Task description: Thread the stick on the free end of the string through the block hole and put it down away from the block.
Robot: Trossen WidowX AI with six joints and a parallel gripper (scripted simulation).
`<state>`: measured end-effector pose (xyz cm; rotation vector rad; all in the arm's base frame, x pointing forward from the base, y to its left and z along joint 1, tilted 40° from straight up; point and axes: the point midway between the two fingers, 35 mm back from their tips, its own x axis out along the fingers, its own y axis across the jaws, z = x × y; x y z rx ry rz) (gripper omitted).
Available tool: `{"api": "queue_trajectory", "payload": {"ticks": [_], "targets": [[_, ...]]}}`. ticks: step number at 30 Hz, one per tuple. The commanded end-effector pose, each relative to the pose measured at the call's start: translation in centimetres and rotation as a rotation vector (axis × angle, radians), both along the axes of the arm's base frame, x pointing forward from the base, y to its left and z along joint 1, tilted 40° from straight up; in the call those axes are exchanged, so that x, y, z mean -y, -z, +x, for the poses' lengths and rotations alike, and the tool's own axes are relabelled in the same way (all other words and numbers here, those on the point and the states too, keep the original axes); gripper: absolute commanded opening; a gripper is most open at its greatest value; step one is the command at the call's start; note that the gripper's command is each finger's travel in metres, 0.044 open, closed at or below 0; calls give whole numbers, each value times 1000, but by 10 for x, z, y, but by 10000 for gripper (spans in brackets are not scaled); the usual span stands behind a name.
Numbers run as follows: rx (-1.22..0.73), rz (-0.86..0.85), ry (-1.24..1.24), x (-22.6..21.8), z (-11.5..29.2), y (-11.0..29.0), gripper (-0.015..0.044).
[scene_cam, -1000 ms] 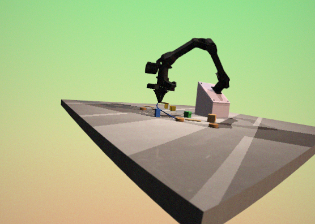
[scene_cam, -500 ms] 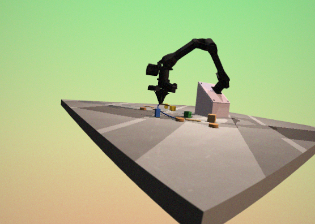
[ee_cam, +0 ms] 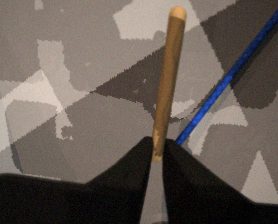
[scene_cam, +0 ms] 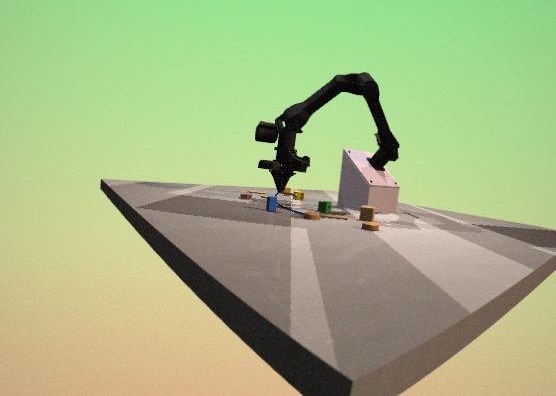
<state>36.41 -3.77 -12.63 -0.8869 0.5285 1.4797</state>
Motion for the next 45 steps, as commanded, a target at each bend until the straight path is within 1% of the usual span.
{"api": "queue_trajectory", "payload": {"ticks": [1,28,45], "targets": [[-4,3,3,-4,-4,2,0],[-7,7,3,-24,-28,13,0],[-7,7,3,-38,-31,1,0]]}}
